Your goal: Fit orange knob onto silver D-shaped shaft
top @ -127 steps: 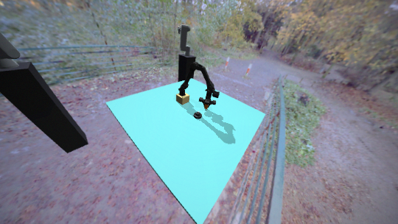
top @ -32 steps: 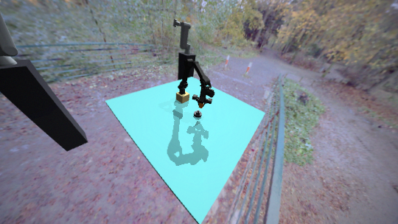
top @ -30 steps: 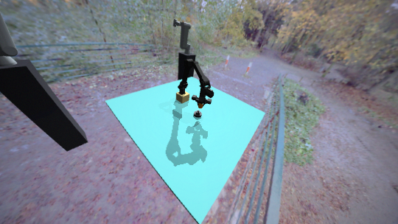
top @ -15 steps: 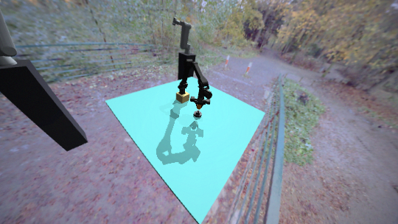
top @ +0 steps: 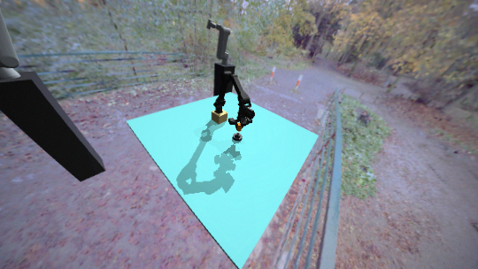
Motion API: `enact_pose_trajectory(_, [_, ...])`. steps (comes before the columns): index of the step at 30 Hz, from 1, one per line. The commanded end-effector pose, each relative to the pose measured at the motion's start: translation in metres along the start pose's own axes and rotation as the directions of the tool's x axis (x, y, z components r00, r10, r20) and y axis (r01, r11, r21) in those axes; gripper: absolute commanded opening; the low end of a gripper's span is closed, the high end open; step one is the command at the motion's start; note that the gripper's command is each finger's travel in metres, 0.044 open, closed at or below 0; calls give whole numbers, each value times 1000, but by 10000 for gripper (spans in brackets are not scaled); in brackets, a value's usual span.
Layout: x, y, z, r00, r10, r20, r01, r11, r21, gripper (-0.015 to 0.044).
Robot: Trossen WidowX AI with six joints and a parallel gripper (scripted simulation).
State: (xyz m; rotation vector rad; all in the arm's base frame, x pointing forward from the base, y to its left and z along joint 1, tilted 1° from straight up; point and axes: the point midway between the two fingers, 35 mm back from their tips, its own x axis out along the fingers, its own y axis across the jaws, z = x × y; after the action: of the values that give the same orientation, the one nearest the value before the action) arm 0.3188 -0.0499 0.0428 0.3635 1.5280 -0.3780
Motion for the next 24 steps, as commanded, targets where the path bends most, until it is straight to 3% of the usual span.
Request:
enact_pose_trajectory(1, [0,0,0,1000,-3,4,3,995,-105,0])
enact_pose_trajectory(12, [0,-2,0,1000,-3,4,4,913,-408,0])
enact_pose_trajectory(24, [0,-1,1,1000,-3,4,5,723,-691,0])
